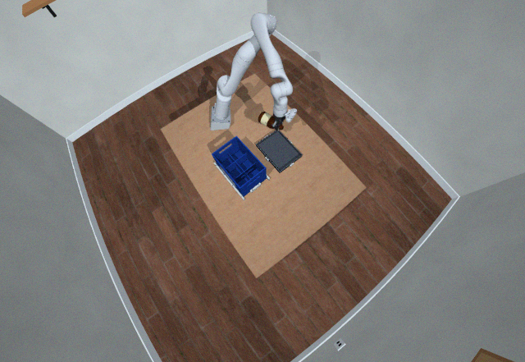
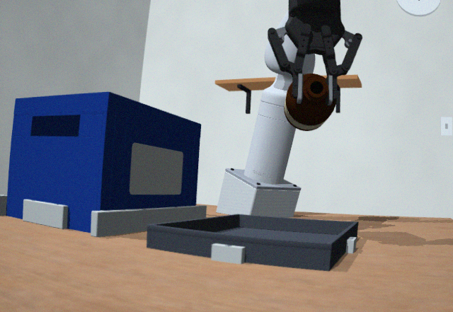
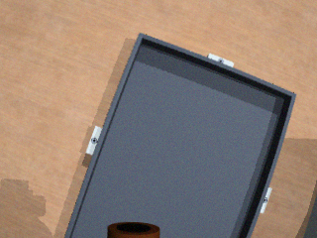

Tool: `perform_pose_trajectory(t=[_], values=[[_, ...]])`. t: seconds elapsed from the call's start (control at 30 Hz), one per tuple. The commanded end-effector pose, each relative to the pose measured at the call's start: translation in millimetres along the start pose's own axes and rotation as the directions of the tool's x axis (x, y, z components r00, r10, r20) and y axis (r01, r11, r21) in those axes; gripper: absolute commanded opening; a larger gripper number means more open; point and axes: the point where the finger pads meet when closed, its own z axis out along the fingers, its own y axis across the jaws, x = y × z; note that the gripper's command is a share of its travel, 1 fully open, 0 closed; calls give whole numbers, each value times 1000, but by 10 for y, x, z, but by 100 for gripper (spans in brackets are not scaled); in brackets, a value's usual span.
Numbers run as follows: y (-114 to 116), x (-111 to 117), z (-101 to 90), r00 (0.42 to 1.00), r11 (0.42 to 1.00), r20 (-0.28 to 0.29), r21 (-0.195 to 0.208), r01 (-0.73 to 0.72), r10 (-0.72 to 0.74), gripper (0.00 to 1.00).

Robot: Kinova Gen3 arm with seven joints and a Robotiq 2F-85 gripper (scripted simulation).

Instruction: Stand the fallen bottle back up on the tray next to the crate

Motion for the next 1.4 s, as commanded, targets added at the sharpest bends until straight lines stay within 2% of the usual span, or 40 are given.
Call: perform_pose_trajectory(t=[0.0,0.93,1.37], values=[[1,3,-4,1000,1000,-1,0,0,0,0],[1,3,-4,1000,1000,-1,0,-5,5,0],[1,2,-2,991,991,0,1,-131,131,0]])
